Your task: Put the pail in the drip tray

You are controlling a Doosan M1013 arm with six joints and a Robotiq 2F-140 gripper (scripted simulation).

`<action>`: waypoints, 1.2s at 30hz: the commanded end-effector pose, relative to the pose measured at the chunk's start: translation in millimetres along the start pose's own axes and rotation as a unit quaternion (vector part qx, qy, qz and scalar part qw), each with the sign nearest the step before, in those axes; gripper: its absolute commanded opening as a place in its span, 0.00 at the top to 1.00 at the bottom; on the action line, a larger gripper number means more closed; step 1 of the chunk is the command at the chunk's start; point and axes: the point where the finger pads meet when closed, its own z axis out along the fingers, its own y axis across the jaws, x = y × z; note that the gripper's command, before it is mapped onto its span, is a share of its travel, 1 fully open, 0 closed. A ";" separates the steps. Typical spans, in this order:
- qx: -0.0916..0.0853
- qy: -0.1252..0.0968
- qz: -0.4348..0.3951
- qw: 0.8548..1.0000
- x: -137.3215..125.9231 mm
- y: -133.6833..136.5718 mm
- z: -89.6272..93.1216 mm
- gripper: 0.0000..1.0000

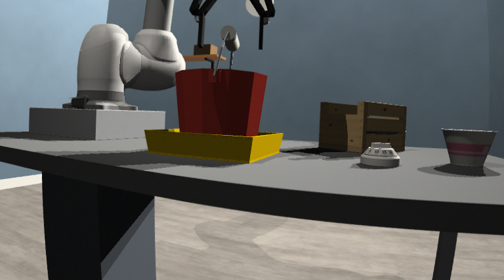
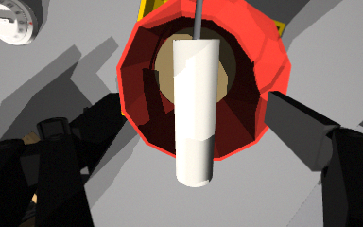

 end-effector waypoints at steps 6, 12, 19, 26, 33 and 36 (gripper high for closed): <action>0.001 0.000 0.000 1.000 0.2 -0.4 -0.7 0.00; 0.001 0.000 0.000 1.000 0.2 -0.4 -0.7 0.00; 0.001 0.000 0.000 1.000 0.2 -0.4 -0.7 0.00; 0.001 0.000 0.000 1.000 0.2 -0.4 -0.7 0.00; 0.001 0.000 0.000 1.000 0.2 -0.4 -2.7 0.00; 0.001 0.000 0.000 1.000 0.2 -0.4 -5.2 0.00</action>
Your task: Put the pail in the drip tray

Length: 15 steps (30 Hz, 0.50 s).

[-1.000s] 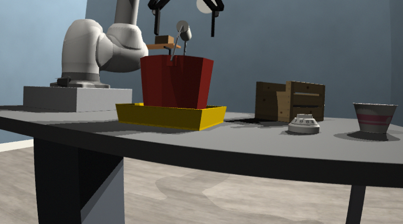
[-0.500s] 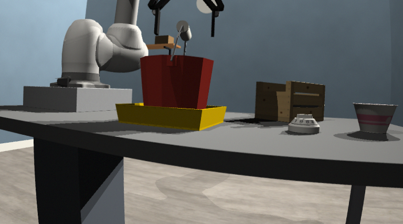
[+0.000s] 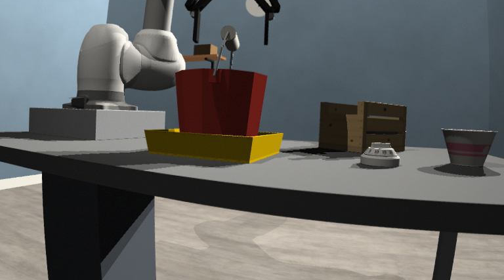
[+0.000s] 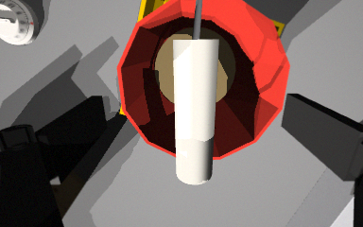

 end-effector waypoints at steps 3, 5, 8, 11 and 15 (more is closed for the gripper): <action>0.001 0.000 0.000 1.000 0.1 -0.5 -6.4 0.00; 0.001 0.000 0.000 1.000 0.1 -0.5 -9.4 0.00; 0.001 0.000 0.000 1.000 0.1 -0.5 -11.1 0.00; 0.001 0.000 0.000 1.000 0.1 -0.5 -16.8 0.00; 0.001 0.000 0.000 1.000 0.1 -0.4 -25.6 0.00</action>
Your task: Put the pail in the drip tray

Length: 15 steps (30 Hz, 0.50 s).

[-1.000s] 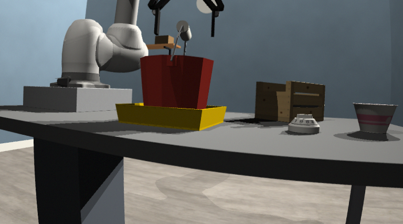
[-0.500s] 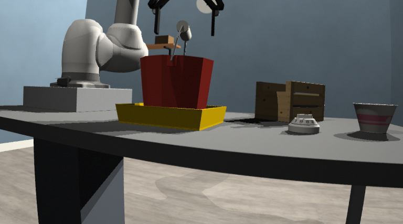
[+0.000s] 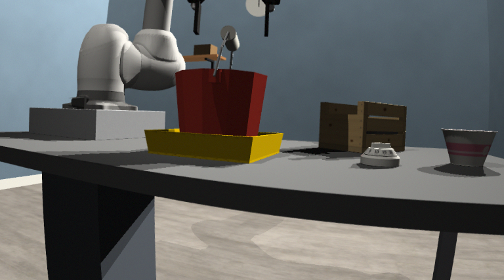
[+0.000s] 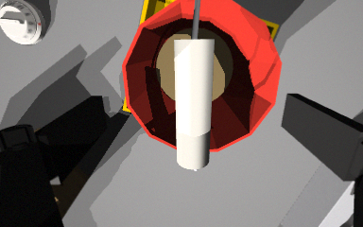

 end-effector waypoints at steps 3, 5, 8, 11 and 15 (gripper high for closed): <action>0.001 0.000 0.000 1.000 0.2 -0.4 -14.1 0.00; 0.001 0.000 0.000 1.000 0.2 -0.4 -19.1 0.00; 0.001 0.000 0.000 1.000 0.2 -0.4 -26.6 0.00; 0.001 0.000 0.000 1.000 0.2 -0.4 -29.0 0.00; 0.001 0.000 0.000 1.000 0.1 -0.4 -38.3 0.00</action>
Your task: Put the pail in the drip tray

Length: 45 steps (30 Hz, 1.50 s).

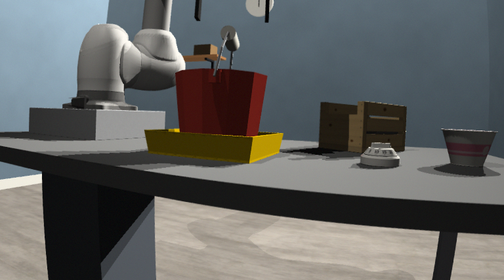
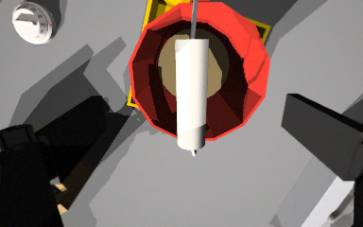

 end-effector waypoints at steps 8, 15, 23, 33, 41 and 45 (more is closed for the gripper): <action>0.001 0.000 0.000 1.000 0.1 -0.4 -21.1 0.00; 0.001 0.000 0.000 1.000 0.1 -0.4 -26.0 0.00; 0.001 0.000 0.000 1.000 0.1 -0.4 -28.2 0.00; 0.001 0.000 0.000 1.000 0.1 -0.4 -28.2 0.00; 0.001 0.000 0.000 1.000 0.1 -0.4 -28.2 0.00; 0.001 0.000 0.000 1.000 0.1 -0.4 -28.2 0.00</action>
